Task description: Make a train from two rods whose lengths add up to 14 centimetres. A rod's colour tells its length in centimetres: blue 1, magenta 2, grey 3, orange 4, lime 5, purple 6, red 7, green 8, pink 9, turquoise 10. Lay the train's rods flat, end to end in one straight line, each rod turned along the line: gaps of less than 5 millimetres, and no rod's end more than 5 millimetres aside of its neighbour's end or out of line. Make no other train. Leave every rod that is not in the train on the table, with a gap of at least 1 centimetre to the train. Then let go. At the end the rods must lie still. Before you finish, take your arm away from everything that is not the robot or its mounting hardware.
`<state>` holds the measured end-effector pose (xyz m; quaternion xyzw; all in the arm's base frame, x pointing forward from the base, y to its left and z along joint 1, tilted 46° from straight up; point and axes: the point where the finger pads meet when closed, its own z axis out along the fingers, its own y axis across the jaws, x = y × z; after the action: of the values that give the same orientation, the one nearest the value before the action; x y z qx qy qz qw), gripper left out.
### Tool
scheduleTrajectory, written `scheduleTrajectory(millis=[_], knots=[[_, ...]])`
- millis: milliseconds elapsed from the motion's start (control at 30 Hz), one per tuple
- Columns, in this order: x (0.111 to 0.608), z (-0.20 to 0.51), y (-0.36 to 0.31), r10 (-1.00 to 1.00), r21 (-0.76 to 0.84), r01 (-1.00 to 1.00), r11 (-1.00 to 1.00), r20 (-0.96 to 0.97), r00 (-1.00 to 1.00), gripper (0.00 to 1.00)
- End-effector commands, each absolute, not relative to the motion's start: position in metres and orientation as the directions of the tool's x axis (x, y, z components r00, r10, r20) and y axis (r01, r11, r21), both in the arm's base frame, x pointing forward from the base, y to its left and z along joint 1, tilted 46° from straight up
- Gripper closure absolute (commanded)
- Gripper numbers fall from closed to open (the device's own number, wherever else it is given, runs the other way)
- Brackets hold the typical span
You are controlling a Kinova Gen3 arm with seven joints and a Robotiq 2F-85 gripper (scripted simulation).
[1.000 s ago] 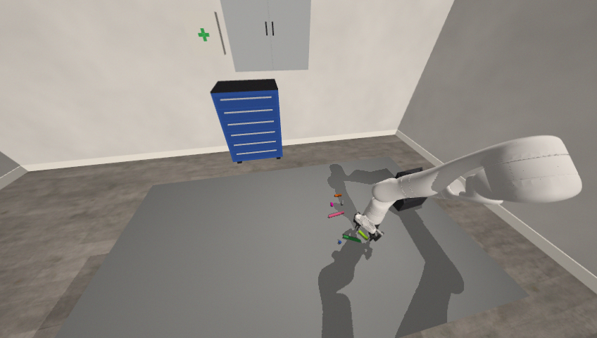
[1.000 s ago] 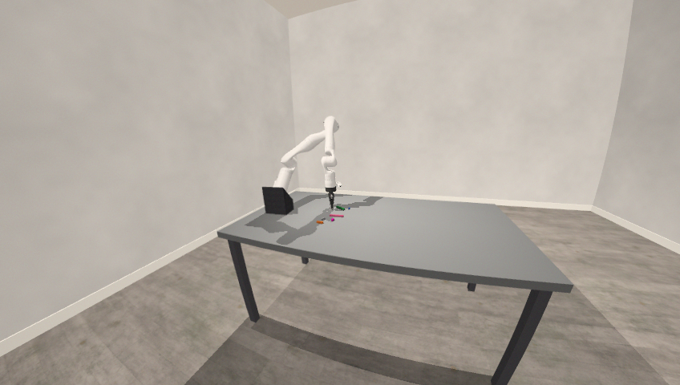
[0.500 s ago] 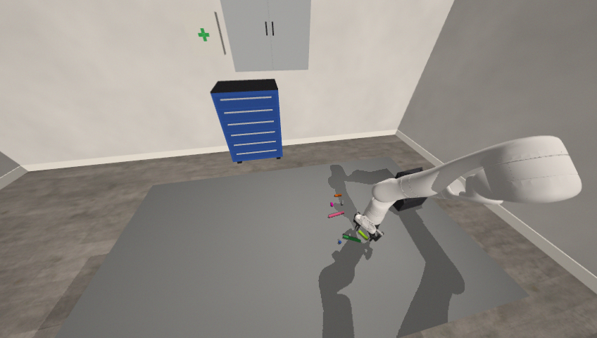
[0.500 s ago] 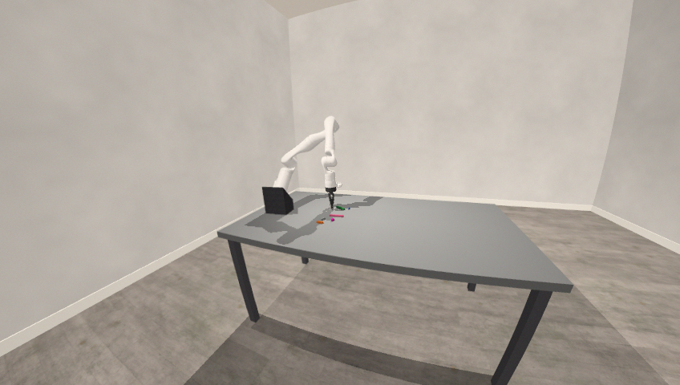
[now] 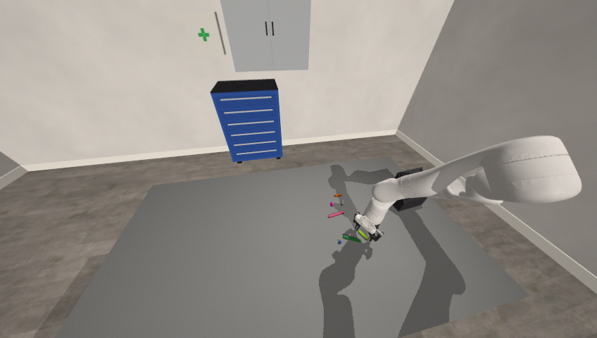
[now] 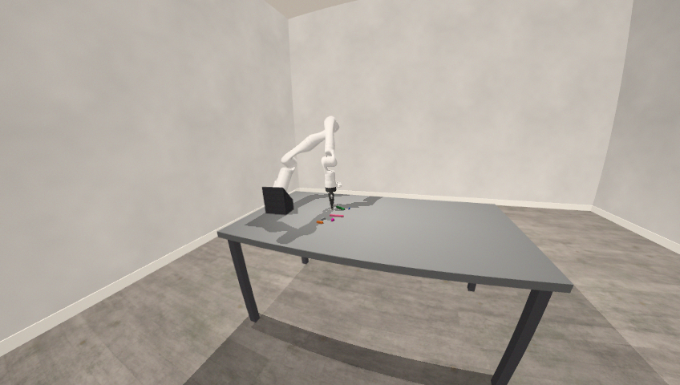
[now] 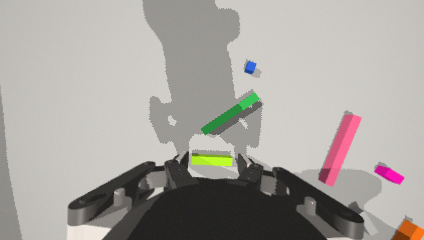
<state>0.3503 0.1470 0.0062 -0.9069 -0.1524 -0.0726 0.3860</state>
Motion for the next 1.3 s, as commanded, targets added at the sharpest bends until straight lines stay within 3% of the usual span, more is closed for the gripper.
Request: scheduleTrajectory(millis=[0, 167, 200, 1267], knots=[[0.3504, 0.0051, 0.148, 0.223, -0.676, 0.336, -0.655, 0.252, 0.942, 0.3], [0.3504, 0.0051, 0.148, 0.223, -0.676, 0.336, -0.655, 0.252, 0.942, 0.3], [0.3504, 0.0051, 0.148, 0.223, -0.676, 0.336, -0.655, 0.252, 0.942, 0.51], [0.3504, 0.0051, 0.148, 0.223, -0.676, 0.336, -0.655, 0.252, 0.942, 0.51]])
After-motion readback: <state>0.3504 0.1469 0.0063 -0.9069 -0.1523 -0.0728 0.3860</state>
